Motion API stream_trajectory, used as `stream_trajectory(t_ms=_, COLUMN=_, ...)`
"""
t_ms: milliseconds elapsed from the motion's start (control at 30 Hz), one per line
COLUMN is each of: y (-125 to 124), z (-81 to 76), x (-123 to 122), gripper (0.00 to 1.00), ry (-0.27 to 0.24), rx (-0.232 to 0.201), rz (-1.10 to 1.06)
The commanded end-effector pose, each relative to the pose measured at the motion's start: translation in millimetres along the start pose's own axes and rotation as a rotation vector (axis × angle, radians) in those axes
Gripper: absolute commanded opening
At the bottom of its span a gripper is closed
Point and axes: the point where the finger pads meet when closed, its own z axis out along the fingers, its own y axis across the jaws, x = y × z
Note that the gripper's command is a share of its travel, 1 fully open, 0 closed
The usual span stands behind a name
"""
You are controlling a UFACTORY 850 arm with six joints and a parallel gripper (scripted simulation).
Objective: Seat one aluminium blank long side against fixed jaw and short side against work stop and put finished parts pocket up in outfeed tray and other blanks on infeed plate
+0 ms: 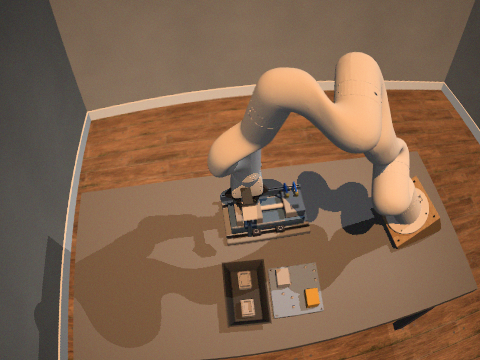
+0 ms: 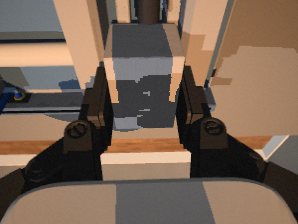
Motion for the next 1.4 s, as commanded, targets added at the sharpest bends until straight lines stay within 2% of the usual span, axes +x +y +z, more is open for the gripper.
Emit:
stream_trajectory(t_ms=0, y=0.8, z=-0.5, x=-0.2, gripper=0.0, ry=-0.001, rx=-0.002, rz=0.0)
stream_trajectory(t_ms=1367, y=2.2, z=-0.5, x=3.6, gripper=0.0, ry=-0.001, rx=-0.002, rz=0.0)
